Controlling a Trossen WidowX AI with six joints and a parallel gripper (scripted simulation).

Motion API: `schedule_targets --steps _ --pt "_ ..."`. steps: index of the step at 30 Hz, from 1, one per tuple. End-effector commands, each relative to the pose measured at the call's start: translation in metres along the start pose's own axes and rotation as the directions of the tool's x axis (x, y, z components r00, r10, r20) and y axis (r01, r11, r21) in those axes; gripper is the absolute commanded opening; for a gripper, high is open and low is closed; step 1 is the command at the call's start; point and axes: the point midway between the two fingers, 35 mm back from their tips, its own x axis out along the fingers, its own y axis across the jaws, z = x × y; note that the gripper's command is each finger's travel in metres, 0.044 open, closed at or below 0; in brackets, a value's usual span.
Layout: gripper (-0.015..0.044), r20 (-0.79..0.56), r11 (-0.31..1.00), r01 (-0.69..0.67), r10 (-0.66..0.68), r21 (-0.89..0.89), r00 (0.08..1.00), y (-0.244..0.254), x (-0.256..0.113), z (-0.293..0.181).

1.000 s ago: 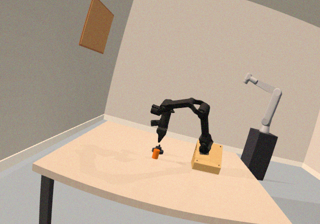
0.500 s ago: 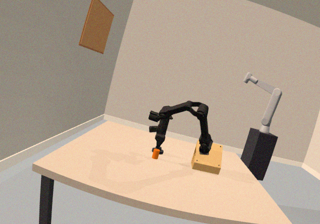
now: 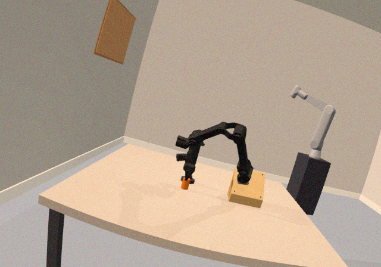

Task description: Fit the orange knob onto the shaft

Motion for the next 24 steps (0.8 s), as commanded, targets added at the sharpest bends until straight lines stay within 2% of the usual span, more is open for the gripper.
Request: schedule_targets --steps 1,24 --pt "0.0440 -0.010 1.000 -0.008 0.008 0.012 1.000 -0.001 0.010 -0.002" --pt "0.0440 -0.010 1.000 -0.011 0.011 0.012 1.000 0.000 0.047 -0.003"
